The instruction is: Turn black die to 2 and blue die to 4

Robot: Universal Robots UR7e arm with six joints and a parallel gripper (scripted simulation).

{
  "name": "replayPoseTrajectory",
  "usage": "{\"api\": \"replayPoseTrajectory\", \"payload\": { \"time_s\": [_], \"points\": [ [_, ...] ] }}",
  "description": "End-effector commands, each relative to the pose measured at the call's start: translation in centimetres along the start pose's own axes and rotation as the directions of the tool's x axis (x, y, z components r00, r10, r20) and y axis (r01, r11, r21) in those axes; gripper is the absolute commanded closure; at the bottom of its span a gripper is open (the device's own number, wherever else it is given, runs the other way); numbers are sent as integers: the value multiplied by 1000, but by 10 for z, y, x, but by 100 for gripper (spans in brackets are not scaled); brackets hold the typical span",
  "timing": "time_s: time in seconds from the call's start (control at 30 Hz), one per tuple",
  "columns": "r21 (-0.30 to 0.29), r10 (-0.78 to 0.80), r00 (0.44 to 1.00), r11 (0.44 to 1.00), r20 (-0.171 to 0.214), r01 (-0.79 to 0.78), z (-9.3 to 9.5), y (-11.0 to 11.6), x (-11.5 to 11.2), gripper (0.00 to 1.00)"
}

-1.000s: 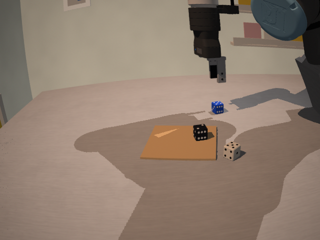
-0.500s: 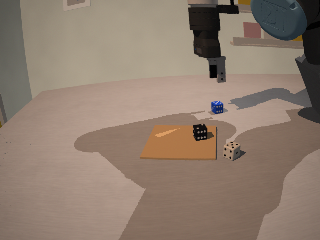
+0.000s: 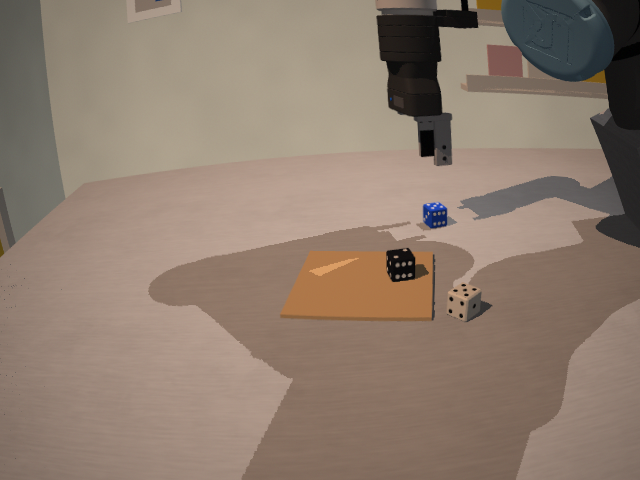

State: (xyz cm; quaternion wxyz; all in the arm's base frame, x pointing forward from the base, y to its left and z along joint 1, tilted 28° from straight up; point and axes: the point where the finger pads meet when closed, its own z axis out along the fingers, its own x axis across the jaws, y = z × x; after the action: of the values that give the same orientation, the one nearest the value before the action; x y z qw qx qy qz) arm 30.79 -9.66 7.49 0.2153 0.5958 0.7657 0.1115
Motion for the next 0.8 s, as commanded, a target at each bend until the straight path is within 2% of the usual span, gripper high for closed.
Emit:
{"api": "replayPoseTrajectory", "payload": {
  "time_s": [0.0,0.37,0.77],
  "points": [
    [0,0,1000,1000,1,0,0,0,0,21],
    [1,0,1000,1000,0,0,4,0,0,21],
    [1,0,1000,1000,0,0,17,1,0,21]
  ]
}}
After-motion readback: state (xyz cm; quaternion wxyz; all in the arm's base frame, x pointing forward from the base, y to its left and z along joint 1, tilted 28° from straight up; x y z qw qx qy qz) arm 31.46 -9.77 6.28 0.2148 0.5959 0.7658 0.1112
